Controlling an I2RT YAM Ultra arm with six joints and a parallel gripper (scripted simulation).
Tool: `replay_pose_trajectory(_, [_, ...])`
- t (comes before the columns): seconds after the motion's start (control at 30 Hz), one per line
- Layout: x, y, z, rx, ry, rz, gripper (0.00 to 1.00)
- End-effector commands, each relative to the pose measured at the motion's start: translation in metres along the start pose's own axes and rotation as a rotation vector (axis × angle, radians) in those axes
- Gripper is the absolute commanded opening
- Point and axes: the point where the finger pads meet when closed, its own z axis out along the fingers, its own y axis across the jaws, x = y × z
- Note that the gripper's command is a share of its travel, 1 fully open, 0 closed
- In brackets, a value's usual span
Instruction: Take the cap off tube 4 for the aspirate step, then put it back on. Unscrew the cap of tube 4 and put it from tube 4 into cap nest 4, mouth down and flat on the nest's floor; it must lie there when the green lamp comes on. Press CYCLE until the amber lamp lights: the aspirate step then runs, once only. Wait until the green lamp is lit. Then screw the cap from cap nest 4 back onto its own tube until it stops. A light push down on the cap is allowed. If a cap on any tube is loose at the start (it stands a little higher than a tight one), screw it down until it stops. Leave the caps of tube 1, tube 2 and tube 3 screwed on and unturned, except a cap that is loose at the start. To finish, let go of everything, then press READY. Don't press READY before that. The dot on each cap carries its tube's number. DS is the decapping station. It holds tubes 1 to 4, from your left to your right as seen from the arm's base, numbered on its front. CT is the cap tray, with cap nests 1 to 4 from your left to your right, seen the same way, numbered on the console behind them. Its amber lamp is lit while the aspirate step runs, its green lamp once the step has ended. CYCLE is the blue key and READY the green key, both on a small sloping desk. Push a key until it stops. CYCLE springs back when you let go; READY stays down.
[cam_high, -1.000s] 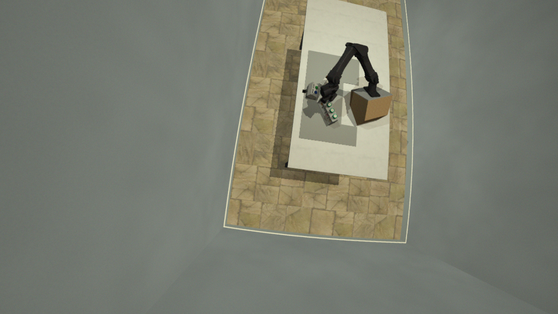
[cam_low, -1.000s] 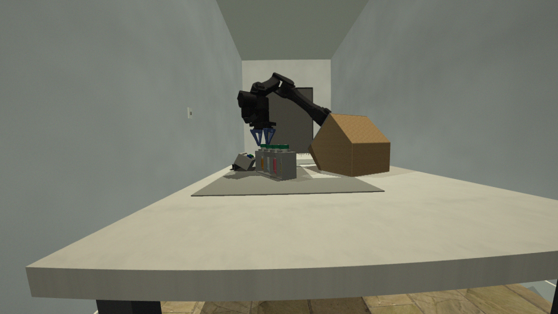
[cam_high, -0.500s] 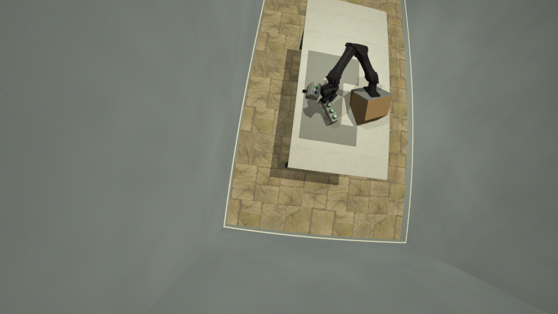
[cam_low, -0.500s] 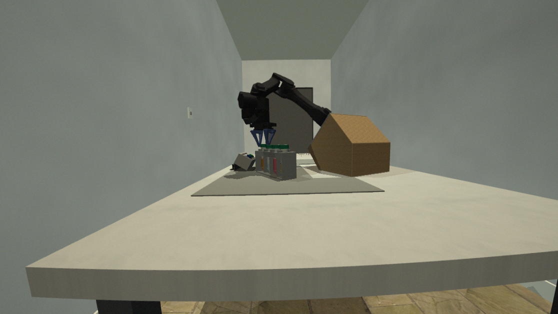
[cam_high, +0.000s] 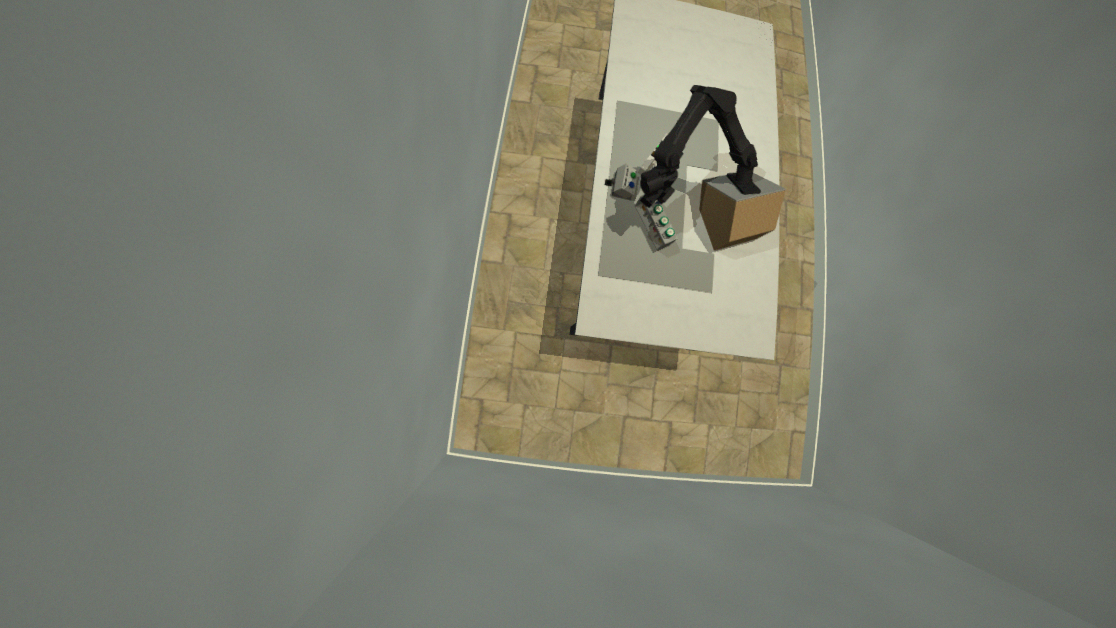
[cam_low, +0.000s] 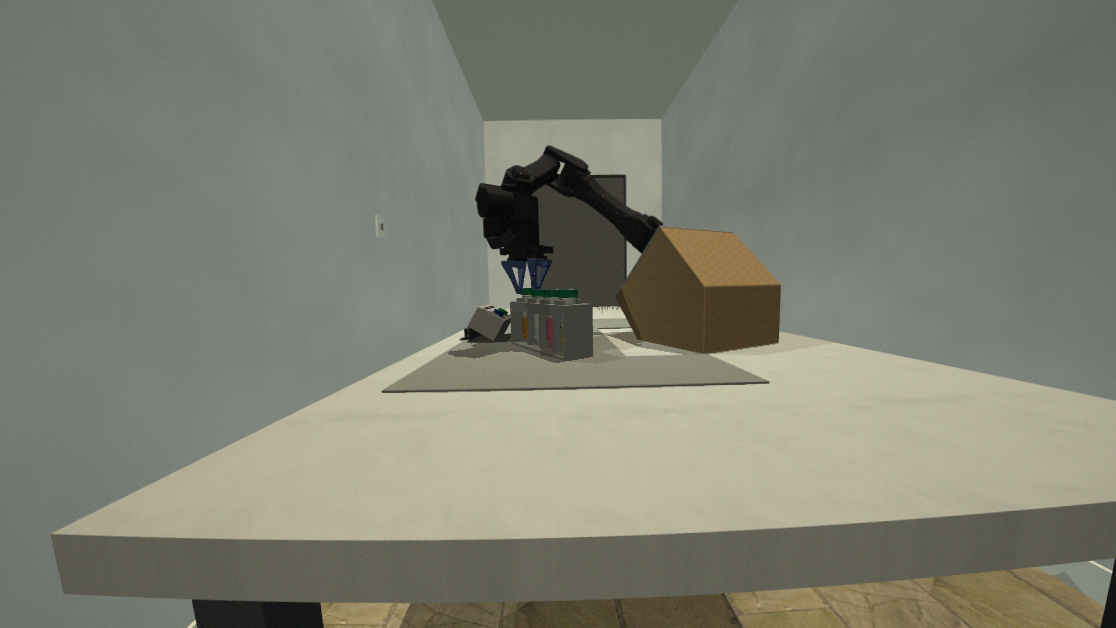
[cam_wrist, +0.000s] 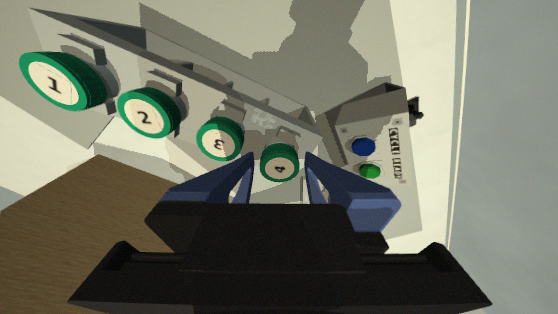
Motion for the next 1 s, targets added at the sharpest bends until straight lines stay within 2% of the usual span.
replay_pose_trajectory(0.0, [0.0011,-0.0014,-0.0067,0.013,-0.021,0.002,0.49])
replay_pose_trajectory(0.17, [-0.0044,-0.0055,-0.0126,0.020,-0.037,0.007,0.49])
replay_pose_trajectory(0.2, [-0.0011,-0.0016,-0.0049,0.007,-0.013,0.001,0.00])
replay_pose_trajectory(0.67, [-0.0011,-0.0016,-0.0049,0.007,-0.013,0.001,0.00])
replay_pose_trajectory(0.7, [-0.0039,-0.0054,-0.0120,0.021,-0.036,0.051,0.00])
replay_pose_trajectory(0.97, [-0.0034,-0.0043,-0.0107,0.016,-0.038,0.317,0.00])
